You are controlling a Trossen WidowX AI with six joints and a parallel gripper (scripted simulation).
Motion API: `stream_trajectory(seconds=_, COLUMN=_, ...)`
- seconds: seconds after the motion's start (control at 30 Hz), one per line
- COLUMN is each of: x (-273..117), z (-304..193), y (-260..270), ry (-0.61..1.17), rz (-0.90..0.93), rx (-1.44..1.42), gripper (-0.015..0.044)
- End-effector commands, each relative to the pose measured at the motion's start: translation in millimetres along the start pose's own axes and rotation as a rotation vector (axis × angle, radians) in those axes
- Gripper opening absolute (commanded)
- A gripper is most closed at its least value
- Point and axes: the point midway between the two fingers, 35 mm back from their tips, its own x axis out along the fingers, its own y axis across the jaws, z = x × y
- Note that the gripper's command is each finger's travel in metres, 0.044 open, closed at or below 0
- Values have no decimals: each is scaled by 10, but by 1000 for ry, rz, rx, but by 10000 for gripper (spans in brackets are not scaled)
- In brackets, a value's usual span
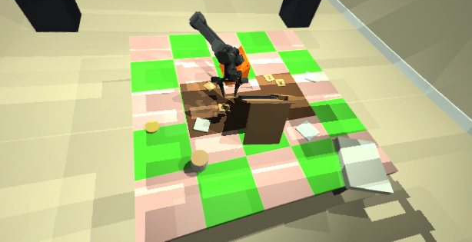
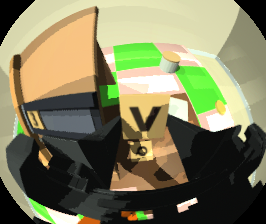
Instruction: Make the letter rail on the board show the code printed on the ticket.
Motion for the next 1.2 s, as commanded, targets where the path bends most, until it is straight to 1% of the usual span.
stream_trajectory(seconds=0.0, x=10, z=-12, y=38, ry=5, rz=1, rx=0, gripper=0)
stream_trajectory(seconds=1.17, x=12, z=-14, y=215, ry=6, rz=1, rx=0, gripper=0)
